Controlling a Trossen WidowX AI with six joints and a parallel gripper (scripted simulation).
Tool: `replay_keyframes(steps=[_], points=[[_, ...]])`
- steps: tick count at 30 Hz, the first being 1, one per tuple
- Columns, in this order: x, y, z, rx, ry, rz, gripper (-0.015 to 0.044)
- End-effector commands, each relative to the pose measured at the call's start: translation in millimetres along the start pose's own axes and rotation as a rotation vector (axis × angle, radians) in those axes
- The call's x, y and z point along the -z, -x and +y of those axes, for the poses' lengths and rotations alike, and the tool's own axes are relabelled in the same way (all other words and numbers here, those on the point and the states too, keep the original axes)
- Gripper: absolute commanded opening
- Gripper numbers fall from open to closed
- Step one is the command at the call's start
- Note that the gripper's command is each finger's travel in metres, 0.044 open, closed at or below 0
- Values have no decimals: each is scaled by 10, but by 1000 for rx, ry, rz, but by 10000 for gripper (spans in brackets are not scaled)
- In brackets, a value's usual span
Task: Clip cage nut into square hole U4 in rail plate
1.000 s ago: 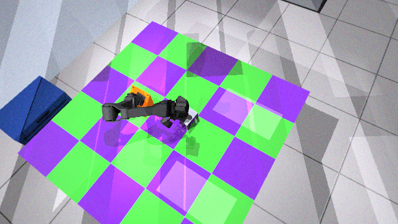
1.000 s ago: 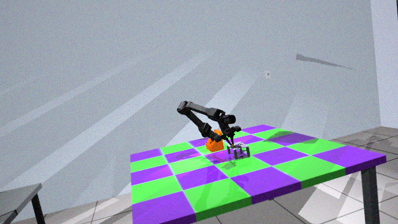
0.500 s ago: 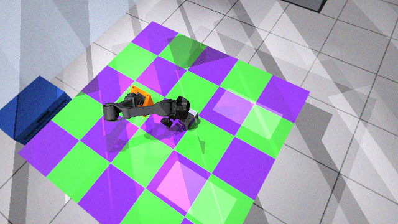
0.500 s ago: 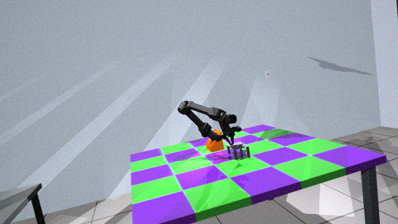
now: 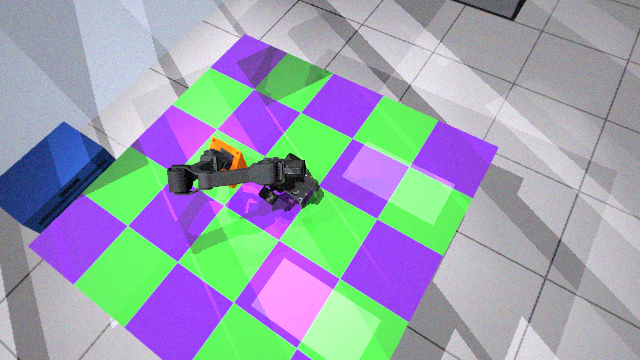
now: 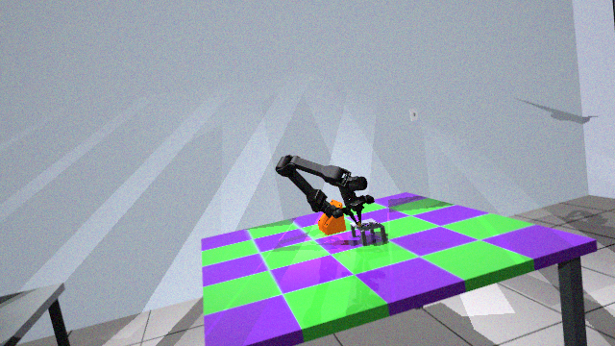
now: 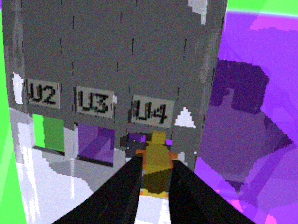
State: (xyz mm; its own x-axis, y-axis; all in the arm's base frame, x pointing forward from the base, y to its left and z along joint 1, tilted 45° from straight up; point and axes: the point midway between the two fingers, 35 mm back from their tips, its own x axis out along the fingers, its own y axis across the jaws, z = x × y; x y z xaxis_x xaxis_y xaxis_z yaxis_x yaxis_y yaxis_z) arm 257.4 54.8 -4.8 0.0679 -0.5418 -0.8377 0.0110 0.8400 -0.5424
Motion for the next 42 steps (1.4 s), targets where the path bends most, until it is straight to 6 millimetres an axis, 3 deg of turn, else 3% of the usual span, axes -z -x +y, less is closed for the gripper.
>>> replay_keyframes(steps=[1, 42], points=[[0, 5, 10, 8, 1, -3, 37], [0, -12, 44, 90, -1, -3, 37]])
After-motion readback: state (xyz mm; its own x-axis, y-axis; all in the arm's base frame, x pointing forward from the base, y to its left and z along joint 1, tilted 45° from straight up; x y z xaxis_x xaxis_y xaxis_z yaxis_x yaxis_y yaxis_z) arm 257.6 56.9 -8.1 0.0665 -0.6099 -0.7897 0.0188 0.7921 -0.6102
